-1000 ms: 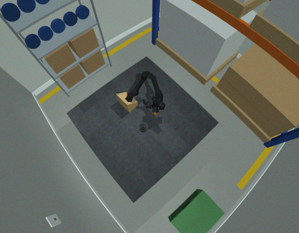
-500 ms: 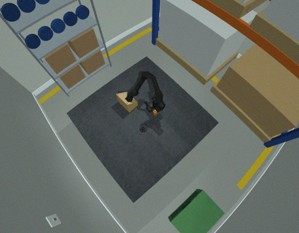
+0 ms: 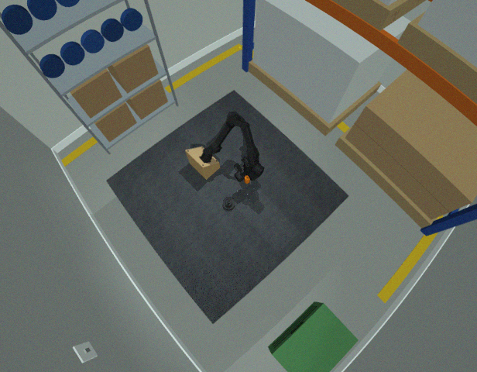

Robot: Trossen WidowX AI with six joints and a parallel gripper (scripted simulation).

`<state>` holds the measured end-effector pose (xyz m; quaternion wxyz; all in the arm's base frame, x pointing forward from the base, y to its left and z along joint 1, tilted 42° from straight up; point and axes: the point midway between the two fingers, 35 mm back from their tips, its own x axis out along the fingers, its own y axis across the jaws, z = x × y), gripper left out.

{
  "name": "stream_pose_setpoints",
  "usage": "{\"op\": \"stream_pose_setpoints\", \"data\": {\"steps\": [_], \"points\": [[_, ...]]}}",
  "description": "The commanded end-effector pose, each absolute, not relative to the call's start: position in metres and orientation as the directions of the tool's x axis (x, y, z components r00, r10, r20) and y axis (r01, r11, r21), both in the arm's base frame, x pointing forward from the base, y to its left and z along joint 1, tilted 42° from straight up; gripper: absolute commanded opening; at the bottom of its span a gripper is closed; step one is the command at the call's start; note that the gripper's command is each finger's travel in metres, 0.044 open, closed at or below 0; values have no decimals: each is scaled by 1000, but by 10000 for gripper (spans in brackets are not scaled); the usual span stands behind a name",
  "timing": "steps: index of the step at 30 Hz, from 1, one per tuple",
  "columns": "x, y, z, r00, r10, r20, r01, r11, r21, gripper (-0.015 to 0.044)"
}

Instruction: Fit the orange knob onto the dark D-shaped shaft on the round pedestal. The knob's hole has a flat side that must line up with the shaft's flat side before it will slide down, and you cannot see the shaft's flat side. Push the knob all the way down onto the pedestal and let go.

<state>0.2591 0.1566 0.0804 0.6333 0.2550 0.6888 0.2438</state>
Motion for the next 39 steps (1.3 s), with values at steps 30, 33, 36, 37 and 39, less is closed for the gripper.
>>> {"op": "stream_pose_setpoints", "data": {"steps": [30, 33, 36, 37, 39], "points": [[257, 194, 39, -67, 663, -746, 46, 749, 661, 440], [257, 197, 35, -67, 663, -745, 46, 748, 662, 440], [256, 200, 32, -68, 664, -745, 47, 748, 662, 440], [256, 201, 31, -68, 664, -745, 47, 748, 662, 440], [256, 203, 28, -68, 664, -745, 47, 748, 662, 440]]}}
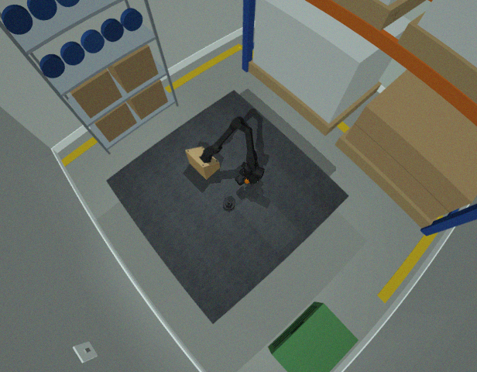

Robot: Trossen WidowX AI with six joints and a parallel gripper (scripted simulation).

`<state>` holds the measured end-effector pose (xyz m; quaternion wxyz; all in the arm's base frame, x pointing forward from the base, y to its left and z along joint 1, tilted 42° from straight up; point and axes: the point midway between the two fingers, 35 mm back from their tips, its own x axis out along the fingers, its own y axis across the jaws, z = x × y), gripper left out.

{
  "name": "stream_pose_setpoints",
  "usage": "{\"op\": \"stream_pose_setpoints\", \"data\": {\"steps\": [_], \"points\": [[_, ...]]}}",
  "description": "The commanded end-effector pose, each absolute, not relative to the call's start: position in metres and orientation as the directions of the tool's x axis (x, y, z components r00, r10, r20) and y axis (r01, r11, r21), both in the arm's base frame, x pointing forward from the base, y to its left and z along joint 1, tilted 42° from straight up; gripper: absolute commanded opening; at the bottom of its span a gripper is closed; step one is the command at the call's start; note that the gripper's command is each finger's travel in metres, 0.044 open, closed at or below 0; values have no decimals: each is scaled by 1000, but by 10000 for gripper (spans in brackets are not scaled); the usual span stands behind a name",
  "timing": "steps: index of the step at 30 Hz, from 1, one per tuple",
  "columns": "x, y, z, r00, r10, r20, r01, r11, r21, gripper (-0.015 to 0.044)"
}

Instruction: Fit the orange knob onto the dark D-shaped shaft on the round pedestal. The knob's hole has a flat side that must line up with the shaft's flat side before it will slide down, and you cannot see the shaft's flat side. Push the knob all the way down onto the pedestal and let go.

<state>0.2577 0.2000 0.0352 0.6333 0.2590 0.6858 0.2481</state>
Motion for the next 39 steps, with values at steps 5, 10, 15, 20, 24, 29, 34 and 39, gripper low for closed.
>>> {"op": "stream_pose_setpoints", "data": {"steps": [5, 10, 15, 20, 24, 29, 34, 39], "points": [[254, 209, 22, -68, 665, -744, 46, 747, 663, 440], [253, 214, 17, -68, 666, -743, 46, 746, 664, 440], [253, 214, 16, -68, 666, -743, 46, 746, 664, 361], [253, 214, 16, -68, 666, -743, 46, 746, 664, 230], [253, 214, 16, -68, 666, -743, 46, 746, 664, 164], [253, 214, 16, -68, 666, -743, 46, 746, 664, 131], [258, 203, 26, -67, 661, -747, 45, 750, 660, 0], [265, 181, 46, -66, 655, -753, 43, 756, 654, 0]]}}
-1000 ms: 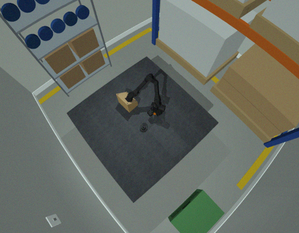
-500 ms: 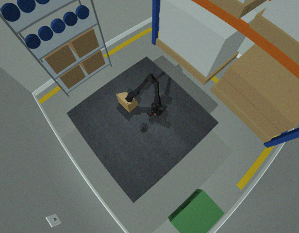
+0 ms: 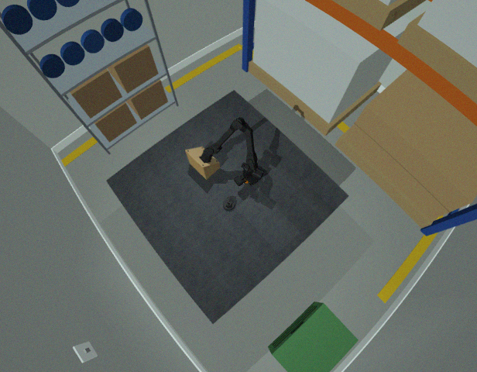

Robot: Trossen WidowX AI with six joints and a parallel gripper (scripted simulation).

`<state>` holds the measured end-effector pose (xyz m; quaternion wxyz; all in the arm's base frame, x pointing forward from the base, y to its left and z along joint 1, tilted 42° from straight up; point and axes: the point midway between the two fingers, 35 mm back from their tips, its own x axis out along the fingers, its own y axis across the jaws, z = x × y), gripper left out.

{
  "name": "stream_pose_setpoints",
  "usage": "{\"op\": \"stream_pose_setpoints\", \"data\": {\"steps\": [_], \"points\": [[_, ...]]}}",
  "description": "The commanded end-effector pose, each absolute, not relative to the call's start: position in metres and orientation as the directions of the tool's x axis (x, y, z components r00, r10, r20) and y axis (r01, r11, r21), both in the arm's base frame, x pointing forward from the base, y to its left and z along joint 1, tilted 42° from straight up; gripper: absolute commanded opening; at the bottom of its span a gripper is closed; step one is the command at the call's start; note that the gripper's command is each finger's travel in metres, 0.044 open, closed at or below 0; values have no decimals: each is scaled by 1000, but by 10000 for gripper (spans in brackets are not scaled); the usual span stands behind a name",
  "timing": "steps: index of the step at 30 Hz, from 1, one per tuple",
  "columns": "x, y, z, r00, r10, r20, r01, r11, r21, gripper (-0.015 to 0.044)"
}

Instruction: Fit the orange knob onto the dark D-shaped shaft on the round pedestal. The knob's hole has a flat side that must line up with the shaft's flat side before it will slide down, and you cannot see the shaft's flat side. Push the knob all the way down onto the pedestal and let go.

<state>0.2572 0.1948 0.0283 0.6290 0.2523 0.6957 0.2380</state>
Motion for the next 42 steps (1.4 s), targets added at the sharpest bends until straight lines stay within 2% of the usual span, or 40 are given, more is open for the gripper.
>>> {"op": "stream_pose_setpoints", "data": {"steps": [1, 16, 42], "points": [[266, 176, 51, -66, 654, -753, 43, 756, 653, 0], [264, 115, 115, -67, 660, -748, 45, 751, 659, 0], [295, 83, 67, -62, 650, -757, 45, 760, 649, 0]]}}
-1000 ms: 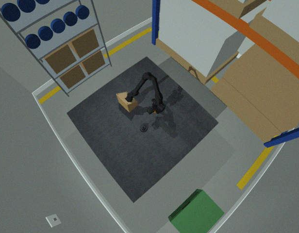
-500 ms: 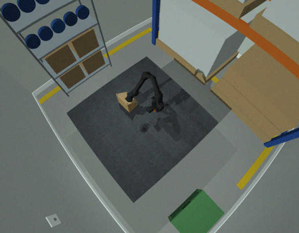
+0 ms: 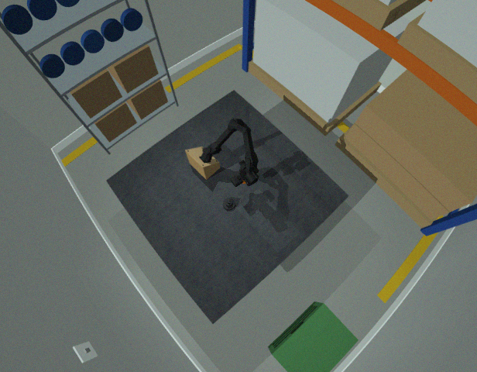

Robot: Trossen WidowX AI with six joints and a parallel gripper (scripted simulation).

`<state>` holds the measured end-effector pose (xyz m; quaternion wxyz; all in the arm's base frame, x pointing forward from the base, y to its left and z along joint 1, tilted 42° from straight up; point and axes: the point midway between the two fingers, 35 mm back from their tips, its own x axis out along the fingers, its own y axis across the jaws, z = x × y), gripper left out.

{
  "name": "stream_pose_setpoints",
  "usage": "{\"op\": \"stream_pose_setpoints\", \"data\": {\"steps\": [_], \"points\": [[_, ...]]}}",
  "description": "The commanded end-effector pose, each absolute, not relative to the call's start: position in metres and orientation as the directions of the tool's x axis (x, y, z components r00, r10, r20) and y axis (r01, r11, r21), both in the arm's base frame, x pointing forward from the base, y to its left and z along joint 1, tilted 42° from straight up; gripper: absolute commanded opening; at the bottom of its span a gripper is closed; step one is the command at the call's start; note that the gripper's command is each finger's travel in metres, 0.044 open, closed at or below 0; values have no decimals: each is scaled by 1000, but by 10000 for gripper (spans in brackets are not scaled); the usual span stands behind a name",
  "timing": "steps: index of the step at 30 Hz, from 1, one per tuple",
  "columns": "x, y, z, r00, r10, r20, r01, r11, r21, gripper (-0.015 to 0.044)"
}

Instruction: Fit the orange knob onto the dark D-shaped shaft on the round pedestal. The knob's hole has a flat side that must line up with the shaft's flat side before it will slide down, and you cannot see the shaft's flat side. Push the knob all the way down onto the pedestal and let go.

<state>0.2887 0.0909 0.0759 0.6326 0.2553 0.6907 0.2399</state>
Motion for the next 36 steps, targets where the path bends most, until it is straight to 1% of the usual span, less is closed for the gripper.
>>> {"op": "stream_pose_setpoints", "data": {"steps": [1, 18, 36], "points": [[297, 81, 65, -62, 650, -757, 45, 760, 649, 0], [313, 51, 21, -62, 647, -760, 45, 763, 645, 0], [319, 21, -26, -62, 646, -761, 38, 763, 645, 0]]}}
